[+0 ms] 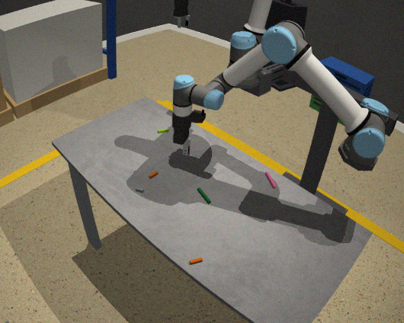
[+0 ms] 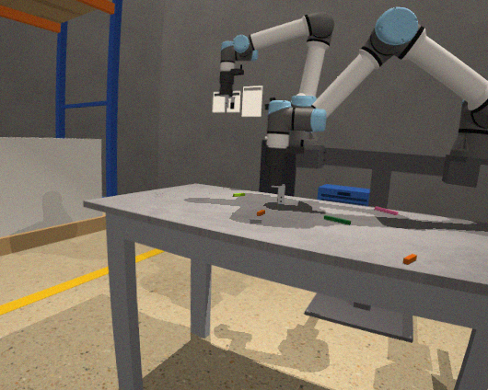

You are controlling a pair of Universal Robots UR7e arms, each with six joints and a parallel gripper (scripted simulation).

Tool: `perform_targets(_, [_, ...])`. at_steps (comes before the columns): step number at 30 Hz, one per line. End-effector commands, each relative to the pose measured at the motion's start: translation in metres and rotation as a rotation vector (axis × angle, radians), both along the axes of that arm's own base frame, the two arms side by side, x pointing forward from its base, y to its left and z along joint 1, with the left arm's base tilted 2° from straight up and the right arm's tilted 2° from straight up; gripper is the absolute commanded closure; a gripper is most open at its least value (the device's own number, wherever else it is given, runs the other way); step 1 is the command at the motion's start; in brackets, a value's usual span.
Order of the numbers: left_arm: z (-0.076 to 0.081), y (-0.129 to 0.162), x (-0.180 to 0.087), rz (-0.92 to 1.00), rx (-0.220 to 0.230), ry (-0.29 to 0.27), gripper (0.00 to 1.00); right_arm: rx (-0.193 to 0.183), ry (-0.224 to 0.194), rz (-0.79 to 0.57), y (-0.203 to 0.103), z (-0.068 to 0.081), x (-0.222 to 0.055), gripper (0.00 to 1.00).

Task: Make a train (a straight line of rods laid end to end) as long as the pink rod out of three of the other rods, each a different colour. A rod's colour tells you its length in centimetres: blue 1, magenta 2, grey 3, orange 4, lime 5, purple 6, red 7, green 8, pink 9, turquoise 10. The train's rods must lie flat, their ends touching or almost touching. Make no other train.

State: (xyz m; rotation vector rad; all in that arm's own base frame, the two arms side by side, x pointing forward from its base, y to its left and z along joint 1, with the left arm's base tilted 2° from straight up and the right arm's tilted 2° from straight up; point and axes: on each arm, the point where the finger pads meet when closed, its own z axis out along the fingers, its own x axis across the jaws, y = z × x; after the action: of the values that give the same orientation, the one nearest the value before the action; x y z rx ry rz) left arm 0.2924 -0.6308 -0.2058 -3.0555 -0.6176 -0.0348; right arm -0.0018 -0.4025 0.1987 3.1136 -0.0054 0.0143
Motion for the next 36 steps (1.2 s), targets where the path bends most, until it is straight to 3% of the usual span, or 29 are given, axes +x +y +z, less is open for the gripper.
perform_targets(1, [0.001,-0.001,0.000,0.000,-0.003,-0.001,0.76,-0.002,-0.001,0.000,-0.001,0.001,0.000,0.00])
perform_targets(18, [0.002,-0.001,0.000,0.000,-0.003,-0.001,0.76,-0.002,-0.001,0.000,-0.001,0.001,0.000,0.00])
perform_targets(25, [0.016,-0.002,0.000,0.000,-0.003,-0.001,0.76,-0.002,-0.001,0.000,-0.001,0.001,0.000,0.00])
perform_targets(36, [0.090,-0.004,-0.001,0.000,-0.003,-0.001,0.76,-0.002,-0.001,0.000,-0.001,0.001,0.000,0.00])
